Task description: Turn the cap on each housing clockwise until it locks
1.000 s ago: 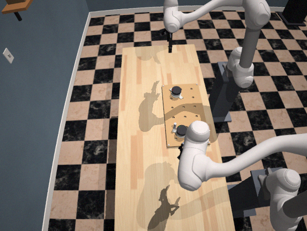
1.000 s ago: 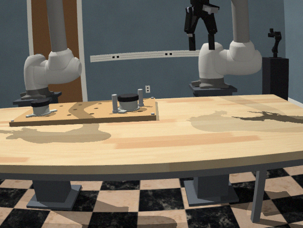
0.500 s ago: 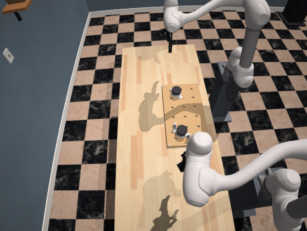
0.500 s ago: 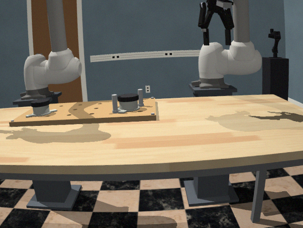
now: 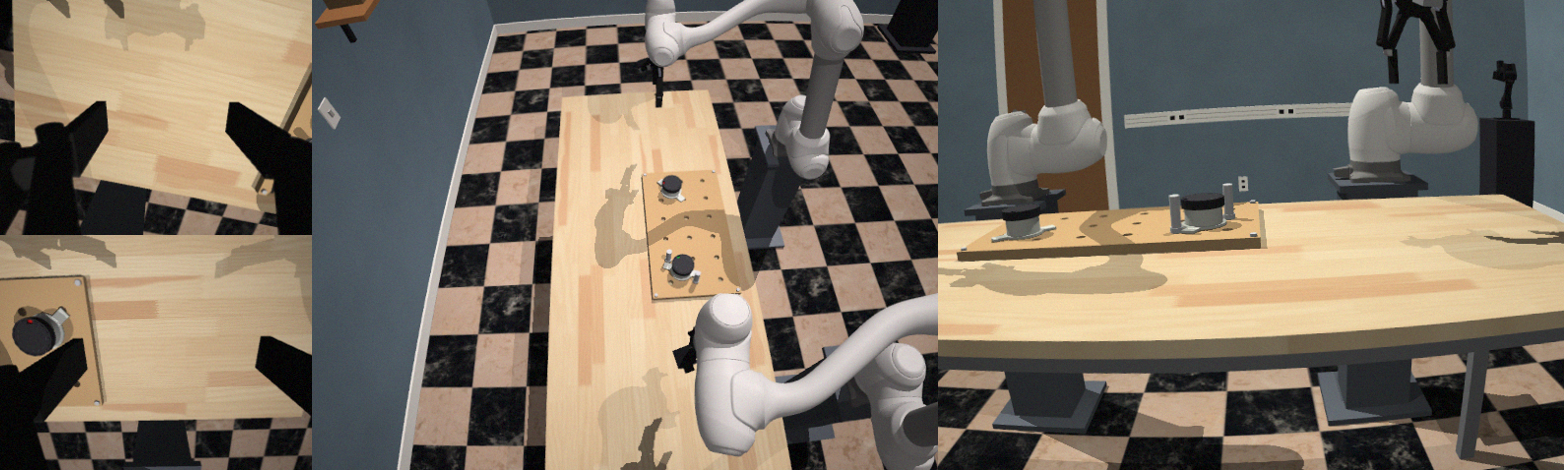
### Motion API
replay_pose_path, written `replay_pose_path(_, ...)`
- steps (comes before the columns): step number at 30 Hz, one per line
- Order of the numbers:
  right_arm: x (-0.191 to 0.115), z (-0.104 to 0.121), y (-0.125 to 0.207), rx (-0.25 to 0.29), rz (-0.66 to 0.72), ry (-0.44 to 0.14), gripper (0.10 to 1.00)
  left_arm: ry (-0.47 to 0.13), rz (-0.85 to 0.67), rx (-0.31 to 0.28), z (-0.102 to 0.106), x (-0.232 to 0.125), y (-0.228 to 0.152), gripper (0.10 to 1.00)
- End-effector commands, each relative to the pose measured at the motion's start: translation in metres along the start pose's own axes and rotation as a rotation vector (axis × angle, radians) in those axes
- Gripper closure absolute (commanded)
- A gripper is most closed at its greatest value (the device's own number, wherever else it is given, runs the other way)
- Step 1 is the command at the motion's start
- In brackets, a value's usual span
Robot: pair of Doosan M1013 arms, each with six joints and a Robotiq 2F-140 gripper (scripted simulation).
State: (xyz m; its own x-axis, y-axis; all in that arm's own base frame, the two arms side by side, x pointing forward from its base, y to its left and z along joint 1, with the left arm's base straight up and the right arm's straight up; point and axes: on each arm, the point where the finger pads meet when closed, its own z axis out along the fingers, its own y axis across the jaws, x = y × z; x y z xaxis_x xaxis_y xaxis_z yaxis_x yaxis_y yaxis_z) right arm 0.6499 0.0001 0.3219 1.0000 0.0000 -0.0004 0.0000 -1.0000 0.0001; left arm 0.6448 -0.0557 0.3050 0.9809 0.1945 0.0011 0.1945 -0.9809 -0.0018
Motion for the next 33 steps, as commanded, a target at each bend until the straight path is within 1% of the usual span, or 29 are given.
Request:
replay_pose_path(1, 0.0, -0.001, 0.0, 0.0, 0.0, 0.001, 0.098, -0.001, 0.072, -0.005, -0.006, 0.006, -0.019, 0.368)
replay_pose_path(3, 0.0, -0.001, 0.0, 0.0, 0.0, 0.001, 0.098, -0.001, 0.114, -0.005, -0.01, 0.01, -0.032, 0.368)
replay_pose_path(6, 0.0, -0.001, 0.0, 0.0, 0.0, 0.001, 0.098, -0.001, 0.115, -0.005, -0.01, 0.01, -0.032, 0.368)
replay_pose_path(13, 0.0, -0.001, 0.0, 0.0, 0.0, 0.001, 0.098, -0.001, 0.201, -0.004, -0.019, 0.018, -0.058, 0.368)
replay_pose_path(20, 0.0, -0.001, 0.0, 0.0, 0.0, 0.001, 0.098, -0.001, 0.196, -0.004, -0.018, 0.017, -0.056, 0.368)
replay_pose_path(21, 0.0, -0.001, 0.0, 0.0, 0.0, 0.001, 0.098, -0.001, 0.196, -0.004, -0.018, 0.017, -0.056, 0.759)
replay_pose_path(33, 0.0, -0.001, 0.0, 0.0, 0.0, 0.001, 0.098, -0.001, 0.196, -0.004, -0.018, 0.017, -0.056, 0.759)
